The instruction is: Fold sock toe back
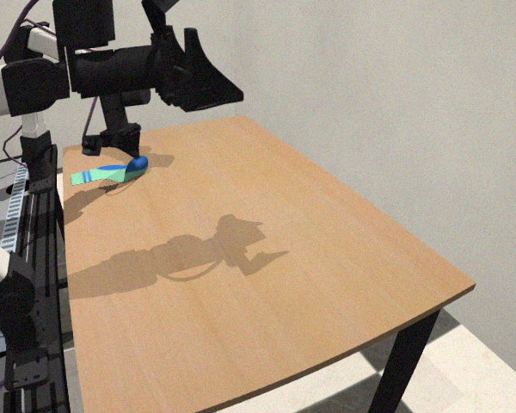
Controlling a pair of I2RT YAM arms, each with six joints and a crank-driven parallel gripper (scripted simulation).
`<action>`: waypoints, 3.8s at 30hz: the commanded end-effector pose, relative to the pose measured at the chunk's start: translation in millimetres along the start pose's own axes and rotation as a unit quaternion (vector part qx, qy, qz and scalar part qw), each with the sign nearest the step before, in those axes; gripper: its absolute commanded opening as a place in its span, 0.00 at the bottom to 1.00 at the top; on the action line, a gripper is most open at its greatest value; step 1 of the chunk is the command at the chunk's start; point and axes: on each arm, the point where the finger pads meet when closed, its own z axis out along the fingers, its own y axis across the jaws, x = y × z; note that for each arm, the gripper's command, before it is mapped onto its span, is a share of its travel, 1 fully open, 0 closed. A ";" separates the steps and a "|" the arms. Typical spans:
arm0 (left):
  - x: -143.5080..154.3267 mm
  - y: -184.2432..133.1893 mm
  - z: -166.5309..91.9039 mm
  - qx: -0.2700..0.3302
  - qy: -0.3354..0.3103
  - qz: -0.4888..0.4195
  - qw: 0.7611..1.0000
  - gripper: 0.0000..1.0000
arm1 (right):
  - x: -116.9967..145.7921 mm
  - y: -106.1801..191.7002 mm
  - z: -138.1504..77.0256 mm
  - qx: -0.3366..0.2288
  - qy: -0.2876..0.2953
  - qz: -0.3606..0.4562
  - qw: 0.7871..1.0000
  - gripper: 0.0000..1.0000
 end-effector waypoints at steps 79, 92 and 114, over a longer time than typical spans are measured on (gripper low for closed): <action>4.0 -69.2 41.8 -0.189 -0.003 -0.003 0.982 0.02 | -9.7 -1.4 -0.9 0.002 -0.014 -0.001 1.000 1.00; 3.6 -70.7 41.7 -0.190 -0.002 -0.003 0.982 0.40 | -9.7 -1.4 -0.9 0.002 -0.014 -0.001 1.000 1.00; 4.8 -83.6 -22.7 -0.198 0.000 0.002 0.980 0.40 | -9.7 -1.4 -0.9 0.002 -0.014 -0.001 1.000 1.00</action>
